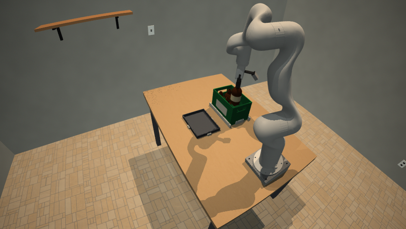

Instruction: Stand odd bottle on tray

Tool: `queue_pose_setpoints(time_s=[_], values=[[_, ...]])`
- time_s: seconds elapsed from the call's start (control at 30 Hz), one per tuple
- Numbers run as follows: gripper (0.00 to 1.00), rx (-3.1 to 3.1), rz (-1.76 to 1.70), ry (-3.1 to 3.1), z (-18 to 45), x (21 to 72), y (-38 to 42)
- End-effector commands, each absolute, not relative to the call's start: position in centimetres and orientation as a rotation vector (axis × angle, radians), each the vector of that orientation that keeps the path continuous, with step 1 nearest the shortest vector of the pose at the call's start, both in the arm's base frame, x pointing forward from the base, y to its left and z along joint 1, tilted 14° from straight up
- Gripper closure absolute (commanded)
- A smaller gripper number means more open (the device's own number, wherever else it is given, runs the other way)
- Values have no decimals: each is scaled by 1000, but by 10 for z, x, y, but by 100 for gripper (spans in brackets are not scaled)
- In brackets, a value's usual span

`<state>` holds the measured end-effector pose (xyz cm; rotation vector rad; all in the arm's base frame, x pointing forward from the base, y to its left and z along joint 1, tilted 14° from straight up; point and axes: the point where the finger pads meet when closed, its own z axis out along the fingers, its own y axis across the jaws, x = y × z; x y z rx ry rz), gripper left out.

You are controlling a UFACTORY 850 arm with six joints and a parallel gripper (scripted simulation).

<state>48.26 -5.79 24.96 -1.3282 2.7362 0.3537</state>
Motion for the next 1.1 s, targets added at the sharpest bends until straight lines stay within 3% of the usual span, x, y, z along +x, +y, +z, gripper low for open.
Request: queue_pose_setpoints(time_s=[0.0, 1.07], values=[[100, -1328, 352, 2735, 250, 483, -58], [100, -1328, 352, 2735, 252, 484, -53]])
